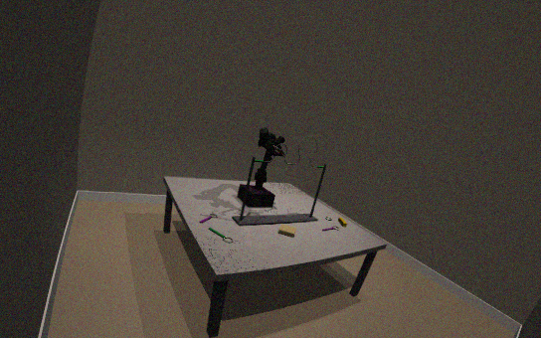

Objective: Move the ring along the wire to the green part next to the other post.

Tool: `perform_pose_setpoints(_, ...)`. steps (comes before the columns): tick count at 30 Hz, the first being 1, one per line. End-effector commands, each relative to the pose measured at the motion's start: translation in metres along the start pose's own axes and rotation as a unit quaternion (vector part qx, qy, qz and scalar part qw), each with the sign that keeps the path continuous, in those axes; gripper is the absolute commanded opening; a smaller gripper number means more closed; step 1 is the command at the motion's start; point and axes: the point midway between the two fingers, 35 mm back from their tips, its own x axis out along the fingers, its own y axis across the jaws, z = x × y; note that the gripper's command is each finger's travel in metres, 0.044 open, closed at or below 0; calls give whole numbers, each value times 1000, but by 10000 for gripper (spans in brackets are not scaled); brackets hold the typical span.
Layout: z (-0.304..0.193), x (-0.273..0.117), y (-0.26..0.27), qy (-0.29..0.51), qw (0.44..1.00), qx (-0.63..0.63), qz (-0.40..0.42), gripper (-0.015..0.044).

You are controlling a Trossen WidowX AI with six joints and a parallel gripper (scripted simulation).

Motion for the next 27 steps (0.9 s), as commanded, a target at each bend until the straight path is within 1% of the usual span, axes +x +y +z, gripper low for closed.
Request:
perform_pose_setpoints(1,0,0,-4,1,999,-39,-23,-150)
perform_pose_setpoints(10,1,-1,-15,-1,990,-119,-71,-150)
perform_pose_setpoints(27,9,-5,-35,-7,946,-278,-167,-150)
